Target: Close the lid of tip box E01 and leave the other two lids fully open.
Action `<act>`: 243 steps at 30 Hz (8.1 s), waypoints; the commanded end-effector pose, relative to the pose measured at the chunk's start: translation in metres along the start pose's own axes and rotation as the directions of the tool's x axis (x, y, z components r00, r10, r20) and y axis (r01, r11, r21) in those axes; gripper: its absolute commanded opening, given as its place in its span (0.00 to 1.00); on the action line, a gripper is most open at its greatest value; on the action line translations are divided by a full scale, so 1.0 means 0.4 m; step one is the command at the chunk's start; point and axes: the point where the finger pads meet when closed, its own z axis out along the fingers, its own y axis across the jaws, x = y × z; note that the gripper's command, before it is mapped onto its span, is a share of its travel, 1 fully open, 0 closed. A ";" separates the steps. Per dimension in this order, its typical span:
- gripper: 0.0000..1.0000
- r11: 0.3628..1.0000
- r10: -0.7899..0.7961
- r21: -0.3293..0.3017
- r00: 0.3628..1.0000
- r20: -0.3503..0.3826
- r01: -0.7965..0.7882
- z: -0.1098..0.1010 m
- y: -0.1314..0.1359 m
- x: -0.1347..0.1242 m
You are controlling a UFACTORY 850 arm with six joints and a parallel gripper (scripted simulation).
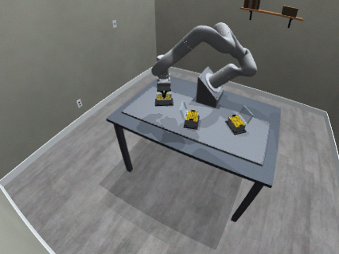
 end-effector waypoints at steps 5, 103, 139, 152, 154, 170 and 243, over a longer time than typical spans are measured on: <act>0.00 1.000 -0.001 -0.002 1.000 -0.001 0.001 0.026 0.002 0.001; 0.00 1.000 0.000 -0.002 1.000 0.000 0.000 -0.007 0.002 -0.237; 0.00 1.000 0.000 -0.002 1.000 0.000 0.000 -0.102 0.002 -0.237; 0.00 1.000 0.000 -0.002 1.000 0.000 0.000 -0.144 0.002 -0.237; 0.00 1.000 0.000 -0.002 1.000 0.000 0.000 -0.145 0.002 -0.237; 0.00 1.000 0.000 -0.002 1.000 0.000 0.000 -0.144 0.002 -0.237; 0.00 1.000 0.000 -0.002 1.000 0.000 0.000 0.049 0.002 -0.420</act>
